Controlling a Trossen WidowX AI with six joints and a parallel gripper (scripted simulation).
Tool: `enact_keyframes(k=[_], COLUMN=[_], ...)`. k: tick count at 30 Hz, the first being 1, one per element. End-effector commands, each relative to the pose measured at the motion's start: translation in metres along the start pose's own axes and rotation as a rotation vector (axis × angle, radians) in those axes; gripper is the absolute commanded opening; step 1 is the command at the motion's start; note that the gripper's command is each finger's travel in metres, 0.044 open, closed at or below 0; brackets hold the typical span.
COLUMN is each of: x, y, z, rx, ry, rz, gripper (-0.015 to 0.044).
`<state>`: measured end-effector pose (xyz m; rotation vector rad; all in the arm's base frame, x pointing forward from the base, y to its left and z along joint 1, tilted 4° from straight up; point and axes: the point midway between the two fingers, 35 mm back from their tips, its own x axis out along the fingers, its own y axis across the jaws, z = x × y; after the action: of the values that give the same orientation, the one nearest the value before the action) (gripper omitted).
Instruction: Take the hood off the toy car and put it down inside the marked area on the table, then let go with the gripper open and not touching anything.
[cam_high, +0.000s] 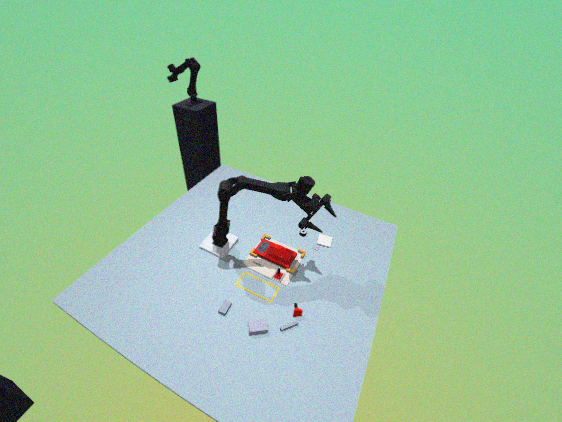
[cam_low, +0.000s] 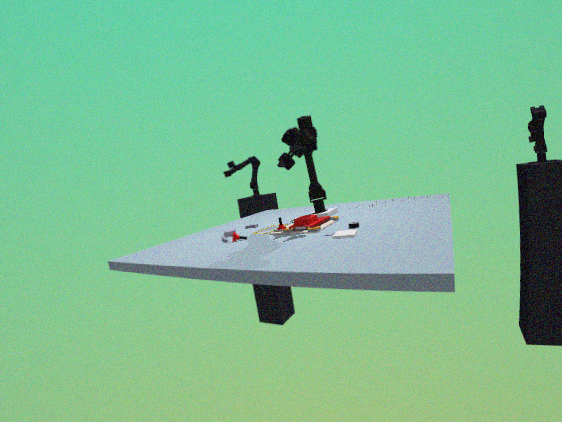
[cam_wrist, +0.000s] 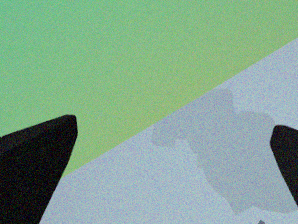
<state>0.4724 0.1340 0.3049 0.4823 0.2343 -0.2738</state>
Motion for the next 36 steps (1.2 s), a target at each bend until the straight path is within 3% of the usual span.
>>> enact_keyframes(k=[1,9,19,36], x=[0.005,-0.018,-0.078,-0.075], y=[-0.051,-0.105,-0.165,-0.167], z=[-0.063,-0.113,-0.149,-0.149], rx=[-0.292,-0.482,-0.596,-0.597], ry=[0.352,0.72,1.22,1.229], rz=[-0.088,-0.155,-0.214,-0.215], gripper=[0.044,0.044,0.044,0.044])
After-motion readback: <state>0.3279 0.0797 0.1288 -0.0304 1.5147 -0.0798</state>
